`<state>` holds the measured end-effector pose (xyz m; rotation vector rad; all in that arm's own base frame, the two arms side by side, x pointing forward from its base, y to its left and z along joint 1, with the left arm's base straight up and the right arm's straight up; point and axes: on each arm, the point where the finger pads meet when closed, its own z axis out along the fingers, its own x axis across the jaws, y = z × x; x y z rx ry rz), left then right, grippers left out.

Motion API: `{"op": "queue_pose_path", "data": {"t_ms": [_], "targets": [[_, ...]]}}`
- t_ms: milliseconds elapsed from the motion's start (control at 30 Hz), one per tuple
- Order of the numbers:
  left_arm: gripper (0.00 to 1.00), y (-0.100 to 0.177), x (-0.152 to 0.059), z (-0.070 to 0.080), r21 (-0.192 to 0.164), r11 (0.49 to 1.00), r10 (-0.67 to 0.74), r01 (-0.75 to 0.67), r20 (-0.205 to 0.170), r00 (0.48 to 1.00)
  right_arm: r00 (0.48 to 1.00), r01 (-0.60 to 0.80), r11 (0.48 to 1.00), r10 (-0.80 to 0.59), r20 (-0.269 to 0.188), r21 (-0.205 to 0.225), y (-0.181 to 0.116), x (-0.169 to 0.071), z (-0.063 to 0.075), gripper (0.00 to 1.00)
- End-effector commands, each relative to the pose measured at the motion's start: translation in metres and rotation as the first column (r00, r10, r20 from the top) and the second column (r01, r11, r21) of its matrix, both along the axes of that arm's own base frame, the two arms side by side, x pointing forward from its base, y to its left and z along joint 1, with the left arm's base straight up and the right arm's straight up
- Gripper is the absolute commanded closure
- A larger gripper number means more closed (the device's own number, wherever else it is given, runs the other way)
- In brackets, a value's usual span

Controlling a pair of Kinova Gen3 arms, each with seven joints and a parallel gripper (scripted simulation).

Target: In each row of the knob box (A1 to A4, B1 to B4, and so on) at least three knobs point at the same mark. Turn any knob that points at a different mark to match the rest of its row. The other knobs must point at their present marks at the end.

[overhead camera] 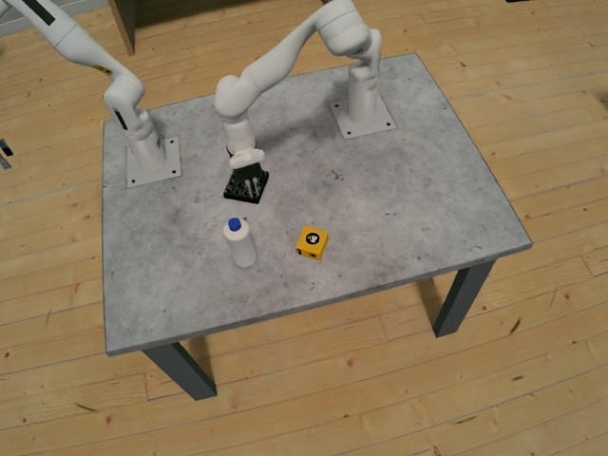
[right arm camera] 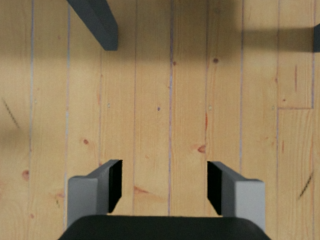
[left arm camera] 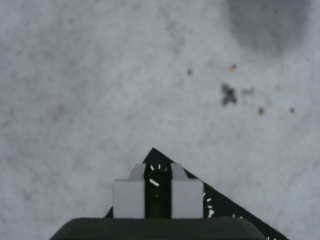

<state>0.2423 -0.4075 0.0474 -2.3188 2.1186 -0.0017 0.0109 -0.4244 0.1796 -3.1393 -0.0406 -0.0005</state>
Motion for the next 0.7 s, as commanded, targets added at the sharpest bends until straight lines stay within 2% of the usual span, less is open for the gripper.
{"op": "queue_pose_path", "data": {"t_ms": [0, 333, 400, 667], "targets": [[0.7, -0.0004, 0.0003, 0.0007, -0.001, 0.998, -0.065, 0.065, 0.0, 0.998, 1.0, 0.0, 1.0, 0.0, 0.0, -0.002, -0.0004, 0.0001, 0.0008, 0.0], [0.7, -0.0004, 0.0003, 0.0007, -0.001, 0.963, -0.269, 0.269, 0.0, 0.963, 1.0, 0.0, 1.0, 0.0, 0.0, -0.002, -0.0004, 0.0001, 0.0008, 0.0], [0.7, -0.0004, 0.0003, 0.0007, -0.001, 0.963, -0.269, 0.269, 0.0, 0.963, 1.0, 0.0, 1.0, 0.0, 0.0, -0.002, -0.0004, 0.0001, 0.0008, 0.0], [0.7, -0.0004, 0.0002, 0.0007, 0.0, 0.917, -0.398, 0.398, 0.0, 0.917, 1.0, 0.0, 1.0, 0.0, 0.0, -0.002, -0.0004, 0.0001, 0.0008, 0.0]]}}
